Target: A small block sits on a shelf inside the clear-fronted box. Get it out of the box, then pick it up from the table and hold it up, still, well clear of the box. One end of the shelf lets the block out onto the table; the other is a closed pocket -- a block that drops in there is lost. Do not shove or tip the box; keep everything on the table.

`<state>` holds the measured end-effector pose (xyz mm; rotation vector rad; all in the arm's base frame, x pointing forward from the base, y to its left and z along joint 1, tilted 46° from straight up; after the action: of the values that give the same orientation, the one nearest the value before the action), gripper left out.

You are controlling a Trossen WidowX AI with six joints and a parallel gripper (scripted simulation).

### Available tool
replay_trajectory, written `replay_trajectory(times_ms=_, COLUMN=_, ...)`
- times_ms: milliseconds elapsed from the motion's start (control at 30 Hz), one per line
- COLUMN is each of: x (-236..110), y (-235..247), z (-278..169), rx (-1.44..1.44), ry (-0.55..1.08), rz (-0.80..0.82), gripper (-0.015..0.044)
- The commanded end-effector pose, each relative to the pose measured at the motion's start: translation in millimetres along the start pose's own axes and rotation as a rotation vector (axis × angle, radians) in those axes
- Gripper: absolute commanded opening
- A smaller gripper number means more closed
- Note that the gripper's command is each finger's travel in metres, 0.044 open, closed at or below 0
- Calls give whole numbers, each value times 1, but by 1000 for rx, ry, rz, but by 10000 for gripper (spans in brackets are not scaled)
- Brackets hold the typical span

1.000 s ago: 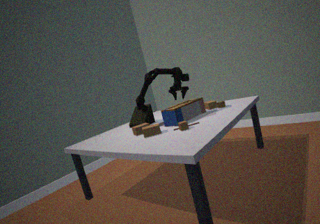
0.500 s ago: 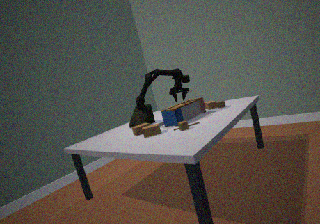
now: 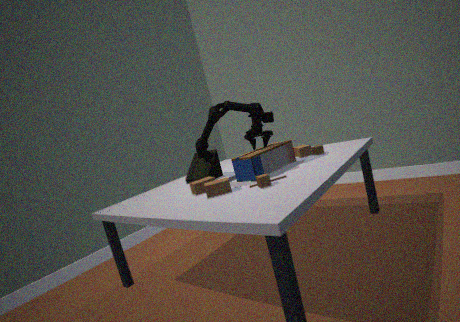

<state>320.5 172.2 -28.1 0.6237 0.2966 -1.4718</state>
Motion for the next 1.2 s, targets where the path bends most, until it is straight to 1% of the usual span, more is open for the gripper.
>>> replay_trajectory(times_ms=0, x=7, y=-2, z=-1, rx=-6, ry=-4, rz=2, gripper=400)
replay_trajectory(times_ms=633, x=36, y=-5, z=-8, rx=-6, ry=-6, rz=3, gripper=400)
replay_trajectory(times_ms=767, x=33, y=-3, z=-7, rx=1, ry=-3, rz=0, gripper=400)
replay_trajectory(times_ms=1167, x=38, y=-1, z=12, rx=0, ry=-5, rz=-1, gripper=400)
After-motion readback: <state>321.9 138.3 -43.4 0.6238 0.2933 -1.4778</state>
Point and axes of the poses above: the point midway between the two fingers, 35 mm back from their tips, its own x axis out along the fingers, its own y axis across the jaws, z = x × y, the point moved 5 cm from there along -x, back along the fingers, and after that the axes turned 7 degrees about x, right-handed, at the moved point
